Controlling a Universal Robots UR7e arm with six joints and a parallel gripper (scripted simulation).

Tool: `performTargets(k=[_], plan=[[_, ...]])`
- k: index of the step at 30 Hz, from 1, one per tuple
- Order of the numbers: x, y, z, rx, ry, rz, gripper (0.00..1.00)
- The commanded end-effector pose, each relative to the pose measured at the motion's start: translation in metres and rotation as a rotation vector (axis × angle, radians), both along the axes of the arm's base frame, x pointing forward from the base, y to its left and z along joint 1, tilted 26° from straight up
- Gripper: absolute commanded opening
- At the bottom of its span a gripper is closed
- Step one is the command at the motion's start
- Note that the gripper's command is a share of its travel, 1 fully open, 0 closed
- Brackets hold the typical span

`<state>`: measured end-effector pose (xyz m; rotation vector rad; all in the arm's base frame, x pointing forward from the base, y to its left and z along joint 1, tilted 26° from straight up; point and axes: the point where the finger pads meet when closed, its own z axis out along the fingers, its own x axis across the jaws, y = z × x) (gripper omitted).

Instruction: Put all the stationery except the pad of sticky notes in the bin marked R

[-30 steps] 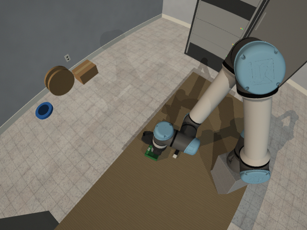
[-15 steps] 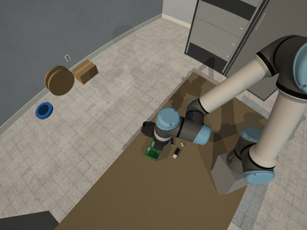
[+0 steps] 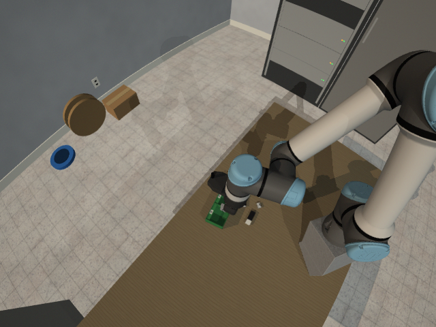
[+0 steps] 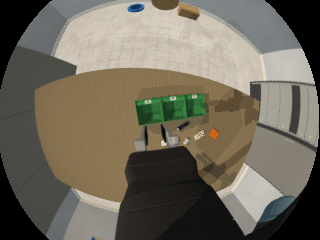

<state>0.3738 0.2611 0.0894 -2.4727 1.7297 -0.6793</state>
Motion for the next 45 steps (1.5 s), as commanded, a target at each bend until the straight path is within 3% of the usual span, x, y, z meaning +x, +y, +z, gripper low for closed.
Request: performTargets(k=[1, 17, 19, 21, 34, 36, 37, 45], plan=[[-0.008, -0.021, -0.02, 0.048, -0.03, -0.112, 0.75], [-0.04, -0.11, -0.102, 0.236, -0.119, -0.587, 0.75], [-0.04, -0.11, -0.102, 0.236, -0.119, -0.587, 0.75], [-0.044, -0.121, -0.113, 0.272, -0.134, -0.69, 0.75], [-0.044, -0.121, -0.113, 0.433, -0.213, -1.055, 0.75], [-0.044, -0.121, -0.113, 0.433, -0.213, -1.055, 0.75], [-0.044, -0.121, -0.113, 0.471, -0.234, -1.132, 0.75], [-0.044, -0.121, -0.113, 0.566, -0.297, -1.338, 0.75]])
